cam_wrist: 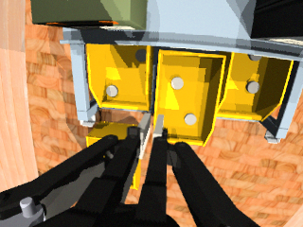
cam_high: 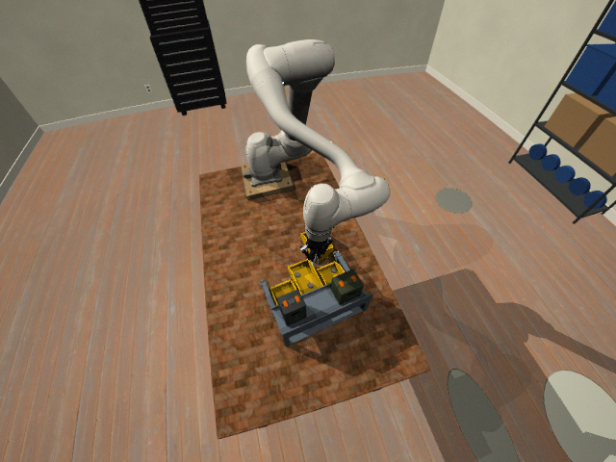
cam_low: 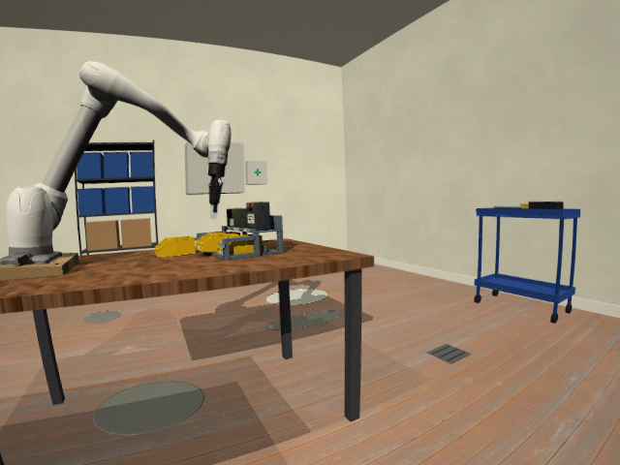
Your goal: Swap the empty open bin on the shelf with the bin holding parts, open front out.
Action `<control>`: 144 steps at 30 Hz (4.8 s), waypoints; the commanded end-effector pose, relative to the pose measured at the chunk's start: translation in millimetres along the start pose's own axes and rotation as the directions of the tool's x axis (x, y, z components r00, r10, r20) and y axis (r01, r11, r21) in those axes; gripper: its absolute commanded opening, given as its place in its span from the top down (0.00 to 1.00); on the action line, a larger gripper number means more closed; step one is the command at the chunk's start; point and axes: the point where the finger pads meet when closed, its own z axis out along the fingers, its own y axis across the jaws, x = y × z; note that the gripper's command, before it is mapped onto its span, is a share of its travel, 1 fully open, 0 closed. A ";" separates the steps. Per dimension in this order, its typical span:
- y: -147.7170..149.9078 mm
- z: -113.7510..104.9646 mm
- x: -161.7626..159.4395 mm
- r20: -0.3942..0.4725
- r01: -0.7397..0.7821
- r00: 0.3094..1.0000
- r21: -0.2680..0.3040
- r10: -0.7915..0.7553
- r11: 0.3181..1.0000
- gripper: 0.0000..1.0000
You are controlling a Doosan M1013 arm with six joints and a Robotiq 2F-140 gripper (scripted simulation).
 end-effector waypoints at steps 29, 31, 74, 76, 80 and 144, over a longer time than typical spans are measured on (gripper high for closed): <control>-2.2 -5.6 1.9 -0.005 0.003 1.000 0.002 -0.003 1.000 0.90; -2.2 -5.6 1.9 -0.005 0.003 1.000 0.002 -0.003 1.000 0.90; 44.9 33.0 -117.6 0.001 0.994 -0.003 -0.113 -1.000 -0.003 0.90; 44.9 33.0 -117.6 0.001 0.994 -0.003 -0.113 -1.000 -0.003 0.90; 44.9 33.0 -117.6 0.001 0.994 -0.003 -0.113 -1.000 -0.003 0.90; 45.1 108.5 -109.2 0.001 0.994 -0.003 -0.112 -1.000 -0.003 0.90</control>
